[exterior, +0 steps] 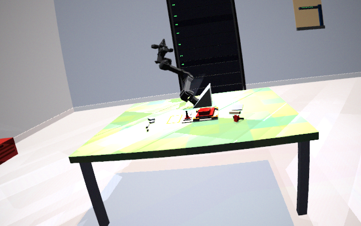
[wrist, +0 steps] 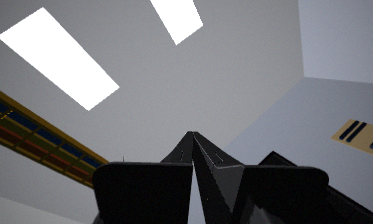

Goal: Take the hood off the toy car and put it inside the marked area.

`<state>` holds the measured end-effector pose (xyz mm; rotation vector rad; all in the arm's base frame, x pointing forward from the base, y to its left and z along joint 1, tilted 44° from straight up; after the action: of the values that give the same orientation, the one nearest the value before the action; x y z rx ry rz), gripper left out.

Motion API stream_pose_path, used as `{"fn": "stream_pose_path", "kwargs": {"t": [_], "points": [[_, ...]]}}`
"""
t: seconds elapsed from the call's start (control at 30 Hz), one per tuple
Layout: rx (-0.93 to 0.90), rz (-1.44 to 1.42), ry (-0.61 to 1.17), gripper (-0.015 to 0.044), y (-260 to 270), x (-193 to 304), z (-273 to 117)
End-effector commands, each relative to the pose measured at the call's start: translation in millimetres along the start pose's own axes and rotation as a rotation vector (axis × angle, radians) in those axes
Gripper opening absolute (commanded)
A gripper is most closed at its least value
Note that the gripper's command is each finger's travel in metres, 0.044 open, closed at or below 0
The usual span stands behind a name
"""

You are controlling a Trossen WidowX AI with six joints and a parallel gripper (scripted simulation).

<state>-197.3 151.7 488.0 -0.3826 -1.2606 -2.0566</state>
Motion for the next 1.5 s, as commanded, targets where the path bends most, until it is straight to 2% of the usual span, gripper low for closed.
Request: {"fn": "stream_pose_path", "kwargs": {"t": [0.0, 0.27, 0.53, 0.77, 1.0, 1.47], "points": [[-0.004, 0.011, 0.003, 0.0026, 2, 0, 0], [-0.172, 0.478, 0.166, 0.0236, 89, 9, -16], [-0.354, 0.974, 0.366, 0.0440, 184, -9, -42], [-0.504, 1.409, 0.541, 0.0440, 258, -54, -69], [-0.605, 1.652, 0.651, 0.0440, 295, -91, -84], [-1.071, 2.273, 1.073, 0.0440, 365, -244, -126]]}}
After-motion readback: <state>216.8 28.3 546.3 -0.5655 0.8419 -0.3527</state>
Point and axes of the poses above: the point midway between the two fingers, 35 mm back from their tips, its own z axis out along the fingers, its own y axis across the jaws, x = y × z, the point moved 7 cm from there along -z, back along the fingers, and after that the axes turned 11 degrees about z, right-handed, at the moved point
